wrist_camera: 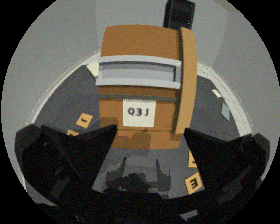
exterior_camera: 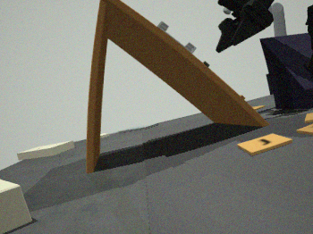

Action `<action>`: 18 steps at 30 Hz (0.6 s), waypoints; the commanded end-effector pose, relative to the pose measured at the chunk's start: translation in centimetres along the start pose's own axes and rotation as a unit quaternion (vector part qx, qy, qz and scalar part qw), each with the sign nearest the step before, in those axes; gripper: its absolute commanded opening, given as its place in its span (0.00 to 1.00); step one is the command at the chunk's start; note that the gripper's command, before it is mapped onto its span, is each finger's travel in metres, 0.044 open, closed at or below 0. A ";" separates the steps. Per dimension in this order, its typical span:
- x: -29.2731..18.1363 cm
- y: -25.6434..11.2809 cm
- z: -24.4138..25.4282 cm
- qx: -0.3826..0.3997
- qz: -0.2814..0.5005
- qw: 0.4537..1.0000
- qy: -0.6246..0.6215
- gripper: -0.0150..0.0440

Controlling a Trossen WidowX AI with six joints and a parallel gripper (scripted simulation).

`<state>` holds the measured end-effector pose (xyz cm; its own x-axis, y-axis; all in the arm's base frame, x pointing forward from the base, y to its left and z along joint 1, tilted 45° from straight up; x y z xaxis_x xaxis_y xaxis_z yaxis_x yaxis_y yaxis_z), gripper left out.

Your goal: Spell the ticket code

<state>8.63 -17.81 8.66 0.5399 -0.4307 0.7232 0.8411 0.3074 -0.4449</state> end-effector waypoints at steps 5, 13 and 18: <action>-0.3 0.2 0.2 0.011 0.000 1.000 0.027 1.00; -0.2 0.2 0.1 0.011 -0.001 1.000 0.020 1.00; 2.2 -1.3 -0.6 0.015 -0.007 0.987 -0.157 1.00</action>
Point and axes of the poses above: the point midway between the two fingers, 35 mm back from their tips, its own y axis out along the fingers, its own z axis across the jaws, x = y × z, the point moved 10 cm from there along -y, back along the fingers, and after that the axes turned 12 degrees about -y, right-handed, at the moved point
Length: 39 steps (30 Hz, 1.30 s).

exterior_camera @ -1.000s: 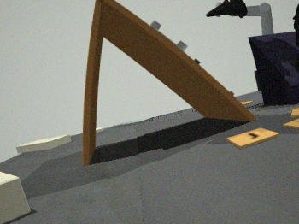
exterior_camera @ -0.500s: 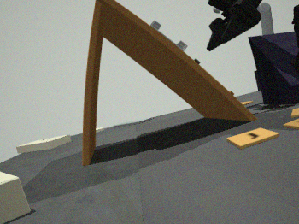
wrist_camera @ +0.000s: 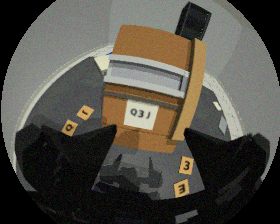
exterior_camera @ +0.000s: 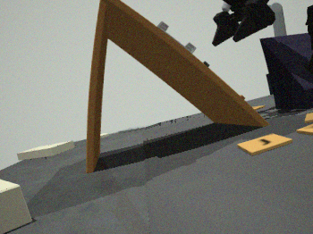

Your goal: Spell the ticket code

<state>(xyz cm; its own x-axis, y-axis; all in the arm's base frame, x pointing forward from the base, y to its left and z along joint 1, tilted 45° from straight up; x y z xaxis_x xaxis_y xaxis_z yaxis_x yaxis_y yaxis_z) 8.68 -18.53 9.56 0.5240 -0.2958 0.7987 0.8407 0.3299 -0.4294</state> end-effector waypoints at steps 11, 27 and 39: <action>7.0 -5.3 -2.2 -0.001 -0.022 0.859 -0.511 1.00; 8.8 -6.9 -2.2 -0.006 -0.028 0.777 -0.628 1.00; 10.7 -7.3 1.6 -0.021 0.011 0.778 -0.628 1.00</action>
Point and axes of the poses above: the point midway between the two fingers, 35 mm back from their tips, its own y axis out along the fingers, its own z axis across the jaws, x = y × z, the point moved 10 cm from there along -y, back along the fingers, and after that the axes turned 12 degrees about -y, right-handed, at the moved point
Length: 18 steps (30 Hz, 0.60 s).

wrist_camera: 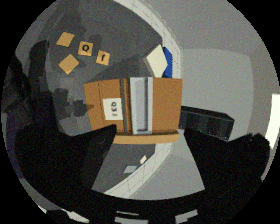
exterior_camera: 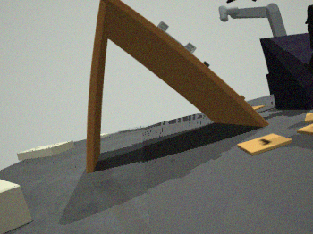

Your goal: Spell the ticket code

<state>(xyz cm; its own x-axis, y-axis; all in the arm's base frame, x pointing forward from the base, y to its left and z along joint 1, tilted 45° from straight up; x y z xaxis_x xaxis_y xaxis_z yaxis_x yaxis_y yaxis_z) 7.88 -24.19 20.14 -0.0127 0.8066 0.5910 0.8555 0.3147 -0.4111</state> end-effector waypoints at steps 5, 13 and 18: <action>6.2 -0.4 -0.8 0.006 0.063 0.998 -0.009 1.00; 6.3 -0.4 -0.8 0.006 0.065 0.998 -0.009 1.00; 6.3 0.4 -1.1 0.019 0.055 0.997 0.049 0.87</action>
Point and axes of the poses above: the point midway between the two fingers, 35 mm back from their tips, its own y axis out along the fingers, its own z axis across the jaws, x = y × z, the point moved 10 cm from there along -y, back along the fingers, and after that the axes turned 12 degrees about -y, right-handed, at the moved point
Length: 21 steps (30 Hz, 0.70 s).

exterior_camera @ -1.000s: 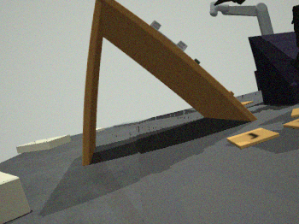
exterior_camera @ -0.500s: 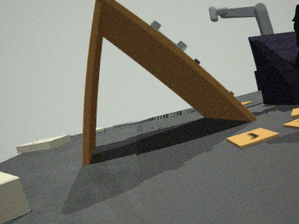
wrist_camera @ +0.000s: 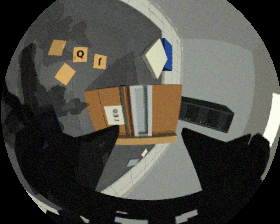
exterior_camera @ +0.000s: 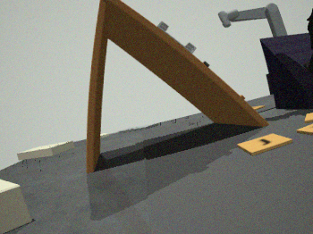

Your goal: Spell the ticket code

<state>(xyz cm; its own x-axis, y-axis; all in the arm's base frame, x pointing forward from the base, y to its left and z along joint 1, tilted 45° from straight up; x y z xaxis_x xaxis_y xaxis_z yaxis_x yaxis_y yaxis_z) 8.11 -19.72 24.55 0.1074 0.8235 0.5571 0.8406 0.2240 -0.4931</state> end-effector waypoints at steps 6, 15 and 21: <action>1.1 4.1 -1.5 0.086 -0.020 0.962 0.259 0.83; 2.6 7.2 -2.1 0.145 -0.011 0.933 0.328 0.83; 3.4 9.0 -2.4 0.178 0.008 0.880 0.440 0.83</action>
<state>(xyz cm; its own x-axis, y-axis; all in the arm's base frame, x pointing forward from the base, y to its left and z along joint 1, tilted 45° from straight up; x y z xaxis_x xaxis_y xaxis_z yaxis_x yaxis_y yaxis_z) 16.35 -16.48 23.89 0.5518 0.2303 0.8015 0.6588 0.4690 -0.5883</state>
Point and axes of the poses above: the point midway between the two fingers, 35 mm back from their tips, its own y axis out along the fingers, its own z axis across the jaws, x = y × z, the point moved 10 cm from there along -y, back along the fingers, and after that the axes turned 12 degrees about -y, right-handed, at the moved point
